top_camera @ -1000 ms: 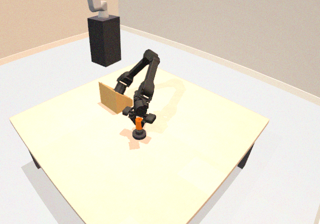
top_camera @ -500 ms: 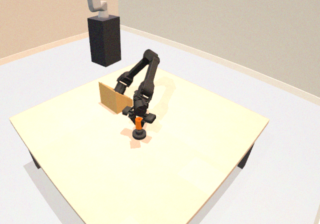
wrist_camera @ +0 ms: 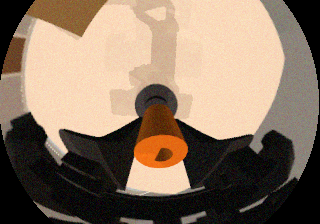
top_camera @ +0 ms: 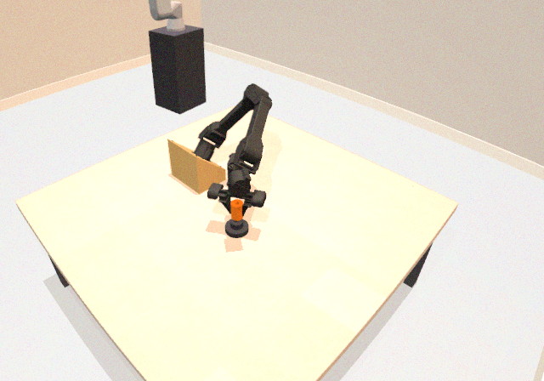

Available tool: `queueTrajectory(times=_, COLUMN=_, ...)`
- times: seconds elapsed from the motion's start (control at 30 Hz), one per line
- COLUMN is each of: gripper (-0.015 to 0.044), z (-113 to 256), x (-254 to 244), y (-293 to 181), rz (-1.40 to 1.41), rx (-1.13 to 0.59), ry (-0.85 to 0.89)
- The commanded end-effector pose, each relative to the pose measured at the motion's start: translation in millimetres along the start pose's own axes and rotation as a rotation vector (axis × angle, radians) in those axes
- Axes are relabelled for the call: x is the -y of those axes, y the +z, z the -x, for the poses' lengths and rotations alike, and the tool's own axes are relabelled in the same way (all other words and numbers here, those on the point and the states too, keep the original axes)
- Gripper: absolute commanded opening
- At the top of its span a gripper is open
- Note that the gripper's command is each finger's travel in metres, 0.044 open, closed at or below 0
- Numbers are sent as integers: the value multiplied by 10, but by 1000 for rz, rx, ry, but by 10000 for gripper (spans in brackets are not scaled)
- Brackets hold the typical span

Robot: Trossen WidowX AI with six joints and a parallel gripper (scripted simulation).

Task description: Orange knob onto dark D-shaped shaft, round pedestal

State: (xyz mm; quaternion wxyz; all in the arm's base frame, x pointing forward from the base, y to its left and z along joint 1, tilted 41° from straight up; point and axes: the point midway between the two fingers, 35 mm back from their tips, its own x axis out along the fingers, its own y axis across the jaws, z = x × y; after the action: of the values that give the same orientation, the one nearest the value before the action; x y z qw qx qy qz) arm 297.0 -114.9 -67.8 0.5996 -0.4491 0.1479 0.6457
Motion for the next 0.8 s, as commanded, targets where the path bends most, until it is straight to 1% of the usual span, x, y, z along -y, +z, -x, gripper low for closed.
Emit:
queueTrajectory(times=0.0, gripper=0, z=-18, x=-12, y=-3, rz=11, rx=0, ry=1)
queueTrajectory(times=0.77, gripper=0, z=18, x=0, y=-4, rz=20, rx=0, ry=1)
